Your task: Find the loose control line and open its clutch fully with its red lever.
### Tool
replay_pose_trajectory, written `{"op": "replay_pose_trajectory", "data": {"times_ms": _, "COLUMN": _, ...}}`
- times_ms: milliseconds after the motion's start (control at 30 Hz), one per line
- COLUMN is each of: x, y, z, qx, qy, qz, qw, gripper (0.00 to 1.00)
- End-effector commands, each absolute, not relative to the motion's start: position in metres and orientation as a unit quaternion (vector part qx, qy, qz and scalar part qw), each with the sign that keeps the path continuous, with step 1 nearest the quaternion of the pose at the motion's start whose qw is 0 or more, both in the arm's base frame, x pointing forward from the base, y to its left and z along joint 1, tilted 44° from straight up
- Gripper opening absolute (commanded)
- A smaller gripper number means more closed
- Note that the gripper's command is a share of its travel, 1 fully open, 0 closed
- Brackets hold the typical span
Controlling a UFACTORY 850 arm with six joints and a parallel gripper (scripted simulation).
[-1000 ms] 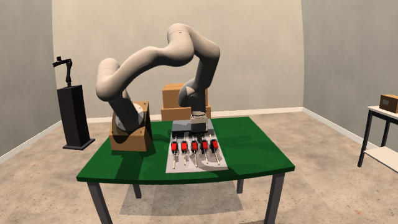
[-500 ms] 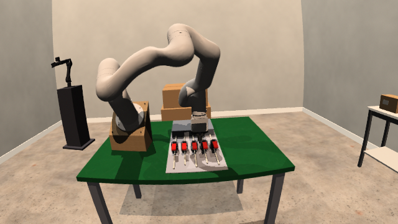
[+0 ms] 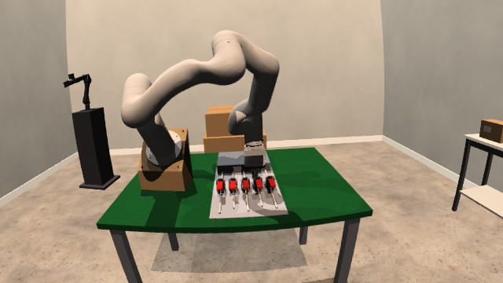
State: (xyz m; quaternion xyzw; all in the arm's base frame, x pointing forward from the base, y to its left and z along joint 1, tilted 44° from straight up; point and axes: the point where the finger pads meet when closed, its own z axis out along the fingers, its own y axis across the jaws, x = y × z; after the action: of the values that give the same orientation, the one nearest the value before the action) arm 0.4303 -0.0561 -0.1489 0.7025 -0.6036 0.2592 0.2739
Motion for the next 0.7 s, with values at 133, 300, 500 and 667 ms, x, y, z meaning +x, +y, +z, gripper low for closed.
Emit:
{"op": "replay_pose_trajectory", "data": {"times_ms": 133, "x": 0.439, "y": -0.055, "z": -0.149, "qx": 0.703, "qy": -0.604, "qz": 0.259, "qw": 0.274, "gripper": 0.0}}
{"op": "replay_pose_trajectory", "data": {"times_ms": 300, "x": 0.444, "y": -0.054, "z": -0.15, "qx": 0.703, "qy": -0.604, "qz": 0.259, "qw": 0.274, "gripper": 0.0}}
{"op": "replay_pose_trajectory", "data": {"times_ms": 500, "x": 0.447, "y": -0.054, "z": -0.15, "qx": 0.703, "qy": -0.604, "qz": 0.259, "qw": 0.274, "gripper": 0.0}}
{"op": "replay_pose_trajectory", "data": {"times_ms": 667, "x": 0.451, "y": -0.053, "z": -0.15, "qx": 0.703, "qy": -0.604, "qz": 0.259, "qw": 0.274, "gripper": 0.0}}
